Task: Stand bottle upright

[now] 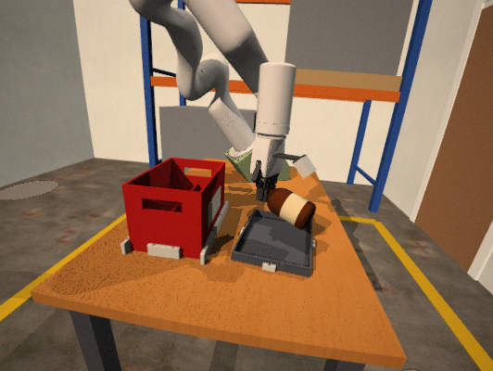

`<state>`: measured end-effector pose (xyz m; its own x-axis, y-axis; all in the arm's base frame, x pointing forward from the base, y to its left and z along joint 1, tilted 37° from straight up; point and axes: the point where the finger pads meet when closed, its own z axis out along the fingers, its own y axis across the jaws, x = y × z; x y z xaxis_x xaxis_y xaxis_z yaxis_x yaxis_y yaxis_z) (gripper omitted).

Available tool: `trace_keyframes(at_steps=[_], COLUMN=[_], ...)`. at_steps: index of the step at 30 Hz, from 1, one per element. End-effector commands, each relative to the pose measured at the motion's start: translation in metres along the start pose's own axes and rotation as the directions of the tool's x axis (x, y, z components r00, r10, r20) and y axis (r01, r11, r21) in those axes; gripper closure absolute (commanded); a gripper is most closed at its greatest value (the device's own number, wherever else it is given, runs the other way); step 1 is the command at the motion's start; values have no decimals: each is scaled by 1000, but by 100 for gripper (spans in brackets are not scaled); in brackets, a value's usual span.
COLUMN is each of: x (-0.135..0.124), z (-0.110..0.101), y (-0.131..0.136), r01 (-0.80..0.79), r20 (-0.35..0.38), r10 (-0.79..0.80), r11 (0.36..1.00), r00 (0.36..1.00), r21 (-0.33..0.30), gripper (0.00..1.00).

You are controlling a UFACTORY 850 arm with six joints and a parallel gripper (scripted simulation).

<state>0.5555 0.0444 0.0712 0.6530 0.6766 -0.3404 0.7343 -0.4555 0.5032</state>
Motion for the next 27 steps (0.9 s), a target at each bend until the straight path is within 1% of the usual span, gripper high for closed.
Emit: trace_keyframes(at_steps=[1,22,27], x=[1,1,1], z=[-8,-38,-42], y=[0,0,0], r01=[0,0,0], r20=[-1,-1,-1], r10=[0,0,0], r11=[1000,1000,1000], r00=[1000,1000,1000], r21=[-1,-1,-1], gripper=[100,100,100])
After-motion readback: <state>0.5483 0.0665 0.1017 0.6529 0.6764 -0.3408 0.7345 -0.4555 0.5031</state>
